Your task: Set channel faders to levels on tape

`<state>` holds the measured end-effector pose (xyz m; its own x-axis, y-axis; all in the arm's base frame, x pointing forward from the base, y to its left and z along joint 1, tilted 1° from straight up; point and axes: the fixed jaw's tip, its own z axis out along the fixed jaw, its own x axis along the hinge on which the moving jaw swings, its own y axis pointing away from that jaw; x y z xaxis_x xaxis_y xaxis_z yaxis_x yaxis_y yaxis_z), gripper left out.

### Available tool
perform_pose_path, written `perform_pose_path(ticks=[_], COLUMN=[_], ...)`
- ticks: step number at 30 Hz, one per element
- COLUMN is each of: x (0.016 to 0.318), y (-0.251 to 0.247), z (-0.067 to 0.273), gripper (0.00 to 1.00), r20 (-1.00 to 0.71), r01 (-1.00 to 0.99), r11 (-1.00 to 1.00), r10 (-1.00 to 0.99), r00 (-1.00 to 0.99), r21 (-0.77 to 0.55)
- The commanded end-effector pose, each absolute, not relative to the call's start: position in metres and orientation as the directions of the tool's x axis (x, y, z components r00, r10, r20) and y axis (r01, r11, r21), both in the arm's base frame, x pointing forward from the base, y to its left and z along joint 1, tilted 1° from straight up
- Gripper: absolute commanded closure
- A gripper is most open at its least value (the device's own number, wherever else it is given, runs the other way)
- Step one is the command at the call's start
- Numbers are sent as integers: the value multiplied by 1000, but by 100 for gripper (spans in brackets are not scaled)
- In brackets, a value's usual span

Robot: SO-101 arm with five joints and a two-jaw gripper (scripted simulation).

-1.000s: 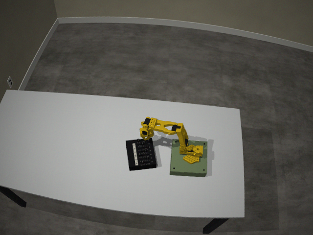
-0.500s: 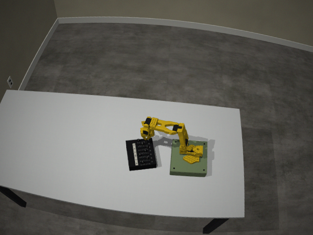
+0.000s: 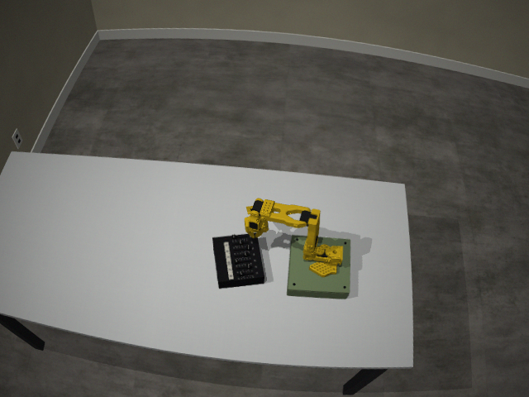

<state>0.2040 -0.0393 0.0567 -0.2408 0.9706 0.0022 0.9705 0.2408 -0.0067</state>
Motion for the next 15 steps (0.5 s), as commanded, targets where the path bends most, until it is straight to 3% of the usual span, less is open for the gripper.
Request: perform_pose_path(ticks=[1, 15], x=[198, 184], y=[-39, -36], z=[58, 57], gripper=[100, 100], r20=[-6, -6], r01=[971, 971], r11=[238, 238], r10=[971, 971], r00=[-238, -238], r21=[13, 13])
